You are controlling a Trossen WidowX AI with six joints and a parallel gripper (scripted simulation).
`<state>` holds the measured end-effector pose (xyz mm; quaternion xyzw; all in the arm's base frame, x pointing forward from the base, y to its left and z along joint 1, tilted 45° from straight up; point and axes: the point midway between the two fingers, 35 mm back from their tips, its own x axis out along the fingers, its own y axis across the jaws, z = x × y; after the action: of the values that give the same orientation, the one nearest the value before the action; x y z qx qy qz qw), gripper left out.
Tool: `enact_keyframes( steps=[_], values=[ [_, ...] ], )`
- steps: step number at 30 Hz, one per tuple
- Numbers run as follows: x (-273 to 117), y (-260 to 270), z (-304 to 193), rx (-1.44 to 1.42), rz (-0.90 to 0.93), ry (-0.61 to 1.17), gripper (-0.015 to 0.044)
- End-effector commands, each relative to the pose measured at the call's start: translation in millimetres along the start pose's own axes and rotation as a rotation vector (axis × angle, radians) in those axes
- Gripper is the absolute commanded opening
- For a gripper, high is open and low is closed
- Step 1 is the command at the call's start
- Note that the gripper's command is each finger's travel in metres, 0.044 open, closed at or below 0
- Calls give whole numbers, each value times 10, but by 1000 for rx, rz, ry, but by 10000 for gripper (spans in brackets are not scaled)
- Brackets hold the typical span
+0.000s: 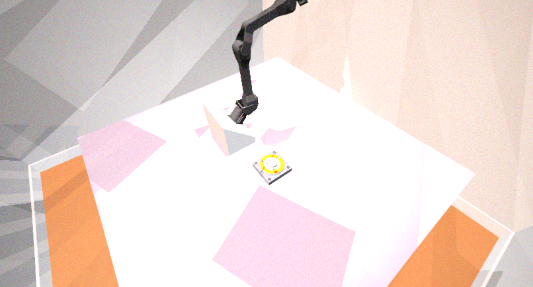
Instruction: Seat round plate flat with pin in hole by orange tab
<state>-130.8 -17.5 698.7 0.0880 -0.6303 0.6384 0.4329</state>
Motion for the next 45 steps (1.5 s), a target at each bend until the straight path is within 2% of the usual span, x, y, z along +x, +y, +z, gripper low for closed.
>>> enact_keyframes(
  steps=[1, 4, 6, 10, 13, 20, 22, 25, 30, 31, 36, 37, 39, 44, 45],
  values=[
    [64, -77, -679, 48, -50, 185, 0],
    [36, -165, -1252, 78, -78, 329, 0],
    [9, -214, -1438, 87, -98, 377, 0],
    [-227, -422, -2177, 126, -181, 572, 0],
    [-414, -530, -2521, 140, -224, 669, 0],
    [-1306, -880, -3447, 142, -374, 993, 0],
    [-1441, -926, -3493, 135, -402, 1034, 0],
    [-2045, -1050, -3775, 171, -493, 1196, 0],
    [-2721, -1128, -4017, 242, -591, 1344, 0],
    [-2985, -1167, -4057, 260, -643, 1394, 0],
    [-3859, -1190, -4120, 349, -797, 1550, 0],
    [-3927, -1181, -4123, 359, -807, 1562, 0],
    [-4365, -1111, -4122, 428, -874, 1638, 0],
    [-5183, -893, -4015, 581, -1014, 1765, 0],
    [-5237, -874, -4004, 593, -1024, 1773, 0]
  ],
)
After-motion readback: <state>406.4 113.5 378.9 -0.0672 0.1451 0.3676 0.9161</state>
